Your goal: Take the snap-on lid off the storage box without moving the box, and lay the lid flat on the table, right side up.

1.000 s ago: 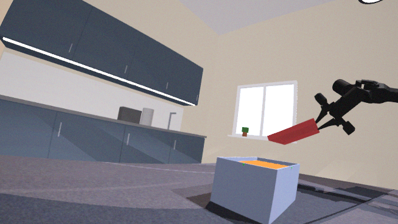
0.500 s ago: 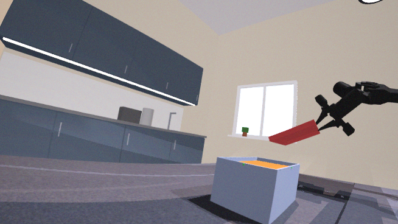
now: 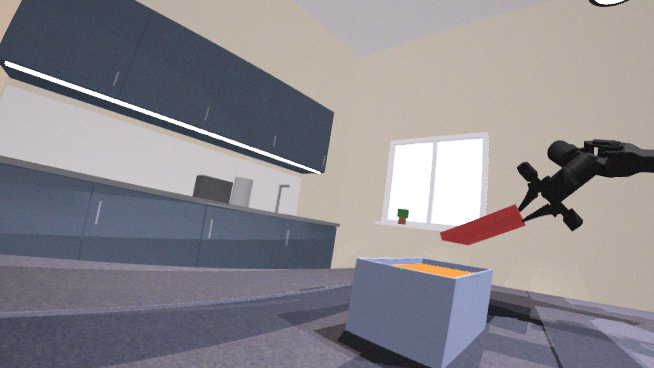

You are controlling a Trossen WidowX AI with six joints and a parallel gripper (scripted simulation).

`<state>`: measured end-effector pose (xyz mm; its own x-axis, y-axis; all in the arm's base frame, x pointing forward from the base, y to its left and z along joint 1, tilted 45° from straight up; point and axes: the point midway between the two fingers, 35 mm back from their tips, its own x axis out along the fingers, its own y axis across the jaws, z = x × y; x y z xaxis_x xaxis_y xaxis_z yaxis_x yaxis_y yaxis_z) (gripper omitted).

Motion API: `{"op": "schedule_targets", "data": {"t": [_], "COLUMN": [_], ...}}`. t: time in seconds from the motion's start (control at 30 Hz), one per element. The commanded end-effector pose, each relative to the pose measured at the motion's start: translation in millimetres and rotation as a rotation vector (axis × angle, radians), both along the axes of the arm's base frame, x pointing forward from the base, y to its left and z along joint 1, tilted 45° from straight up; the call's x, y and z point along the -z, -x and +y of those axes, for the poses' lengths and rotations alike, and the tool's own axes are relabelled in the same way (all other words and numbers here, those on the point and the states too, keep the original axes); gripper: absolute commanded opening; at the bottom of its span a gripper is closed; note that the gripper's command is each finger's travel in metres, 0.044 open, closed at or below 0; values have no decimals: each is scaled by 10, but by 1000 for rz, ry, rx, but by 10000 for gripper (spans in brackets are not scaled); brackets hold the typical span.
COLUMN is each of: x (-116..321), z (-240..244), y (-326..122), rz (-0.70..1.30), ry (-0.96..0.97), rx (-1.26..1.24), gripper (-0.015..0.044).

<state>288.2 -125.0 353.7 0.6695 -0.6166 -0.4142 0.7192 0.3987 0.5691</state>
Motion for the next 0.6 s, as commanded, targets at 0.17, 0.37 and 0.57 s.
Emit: {"op": "schedule_targets", "data": {"t": [0.17, 0.37, 0.57], "x": [22, 54, 87], "z": [-28, -62, -95], "y": [13, 18, 24], "rz": [-11, -12, -12], "ry": [1, 1, 2], "rx": [-14, -14, -14], "gripper": [0, 0, 0]}}
